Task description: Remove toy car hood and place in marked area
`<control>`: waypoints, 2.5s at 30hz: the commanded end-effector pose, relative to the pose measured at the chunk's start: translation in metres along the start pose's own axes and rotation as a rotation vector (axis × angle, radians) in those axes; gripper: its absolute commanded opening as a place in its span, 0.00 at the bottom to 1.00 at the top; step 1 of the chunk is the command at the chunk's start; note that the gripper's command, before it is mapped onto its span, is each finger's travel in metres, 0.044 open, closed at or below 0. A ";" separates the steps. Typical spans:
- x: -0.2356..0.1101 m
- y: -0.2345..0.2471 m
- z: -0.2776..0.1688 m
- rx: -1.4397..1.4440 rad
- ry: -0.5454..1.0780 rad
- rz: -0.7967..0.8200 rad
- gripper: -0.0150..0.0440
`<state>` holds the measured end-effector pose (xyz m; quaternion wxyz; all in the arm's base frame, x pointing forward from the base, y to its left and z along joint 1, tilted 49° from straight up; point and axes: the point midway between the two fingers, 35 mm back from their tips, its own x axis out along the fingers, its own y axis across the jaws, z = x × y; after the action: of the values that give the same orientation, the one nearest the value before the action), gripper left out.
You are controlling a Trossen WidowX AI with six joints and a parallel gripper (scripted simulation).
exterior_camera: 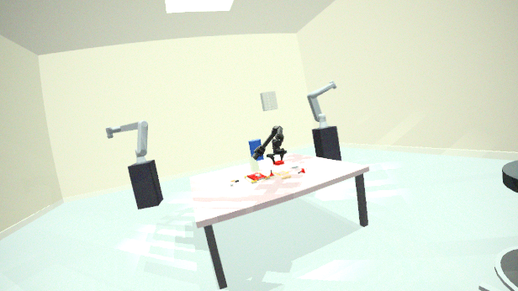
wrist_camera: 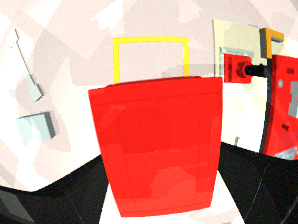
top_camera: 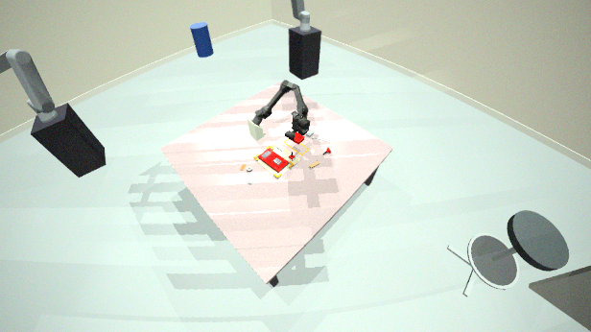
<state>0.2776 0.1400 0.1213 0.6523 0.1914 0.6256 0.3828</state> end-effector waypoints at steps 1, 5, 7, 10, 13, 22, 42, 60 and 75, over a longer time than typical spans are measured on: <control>0.004 -0.001 -0.001 0.006 0.002 0.003 0.25; 0.007 -0.001 -0.001 0.006 0.002 0.002 0.25; 0.008 -0.001 -0.001 0.006 0.002 0.002 0.25; 0.010 -0.001 -0.001 0.006 0.002 0.002 0.25; 0.012 -0.001 -0.001 0.006 0.002 0.002 0.25; 0.019 0.000 -0.001 0.006 0.002 0.003 0.25; 0.033 0.000 -0.001 0.006 0.001 0.004 0.25; 0.045 0.001 -0.002 0.006 0.001 0.007 0.25; 0.055 0.002 -0.003 0.006 0.000 0.010 0.25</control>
<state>0.2711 0.1801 0.0883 0.6510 0.1947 0.6240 0.3859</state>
